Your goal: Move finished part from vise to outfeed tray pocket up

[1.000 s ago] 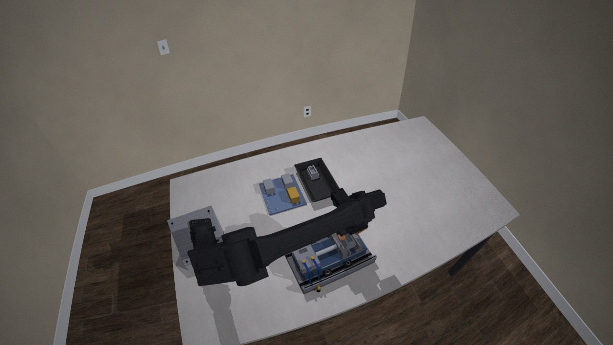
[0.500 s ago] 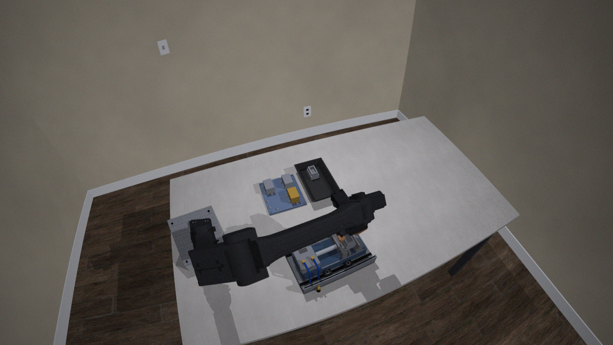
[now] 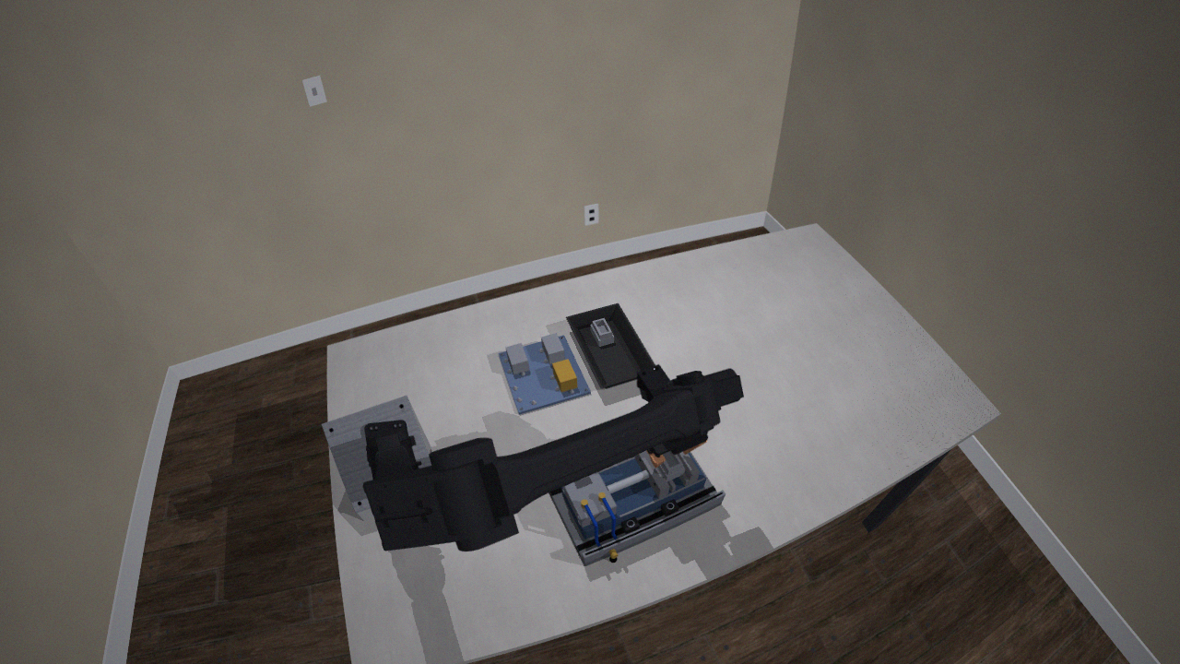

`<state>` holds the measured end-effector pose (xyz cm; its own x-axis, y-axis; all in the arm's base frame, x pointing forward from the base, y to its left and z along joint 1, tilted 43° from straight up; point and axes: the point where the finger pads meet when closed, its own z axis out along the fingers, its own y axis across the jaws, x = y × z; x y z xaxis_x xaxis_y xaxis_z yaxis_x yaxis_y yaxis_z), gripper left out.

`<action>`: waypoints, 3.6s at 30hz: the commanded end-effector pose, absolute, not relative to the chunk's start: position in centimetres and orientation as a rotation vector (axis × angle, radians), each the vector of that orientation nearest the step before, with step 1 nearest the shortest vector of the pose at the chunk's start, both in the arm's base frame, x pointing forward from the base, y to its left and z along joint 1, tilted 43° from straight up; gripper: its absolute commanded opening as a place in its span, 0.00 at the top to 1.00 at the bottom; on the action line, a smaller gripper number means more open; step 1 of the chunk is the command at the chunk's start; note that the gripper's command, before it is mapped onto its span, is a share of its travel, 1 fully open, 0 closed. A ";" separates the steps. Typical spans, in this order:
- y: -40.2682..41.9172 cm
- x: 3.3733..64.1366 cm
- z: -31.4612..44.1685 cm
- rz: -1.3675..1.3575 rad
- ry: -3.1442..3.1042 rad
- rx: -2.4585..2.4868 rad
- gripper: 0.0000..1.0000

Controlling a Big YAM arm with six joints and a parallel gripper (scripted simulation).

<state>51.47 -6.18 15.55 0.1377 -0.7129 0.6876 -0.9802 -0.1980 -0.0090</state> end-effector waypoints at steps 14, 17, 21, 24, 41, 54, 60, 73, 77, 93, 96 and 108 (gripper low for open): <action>-6.5 51.9 15.3 0.794 -1.624 1.977 0.36; -6.5 51.9 15.3 0.794 -1.624 1.977 0.36; -6.5 51.9 15.3 0.794 -1.624 1.977 0.36; -6.5 51.9 15.3 0.794 -1.624 1.977 0.36; -6.5 51.9 15.3 0.794 -1.624 1.977 0.36; -6.4 51.9 15.4 0.799 -1.627 1.976 1.00; -6.4 51.9 15.4 0.799 -1.627 1.976 1.00; -6.4 51.9 15.4 0.799 -1.627 1.976 1.00; -6.4 51.9 15.4 0.799 -1.627 1.976 1.00; -6.4 51.9 15.4 0.799 -1.627 1.976 1.00; -6.4 51.9 15.4 0.799 -1.627 1.976 1.00; -6.4 51.9 15.4 0.799 -1.627 1.976 1.00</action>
<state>51.47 -6.22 15.45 0.1390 -0.7129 0.6874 -0.9801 -0.1985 -0.0077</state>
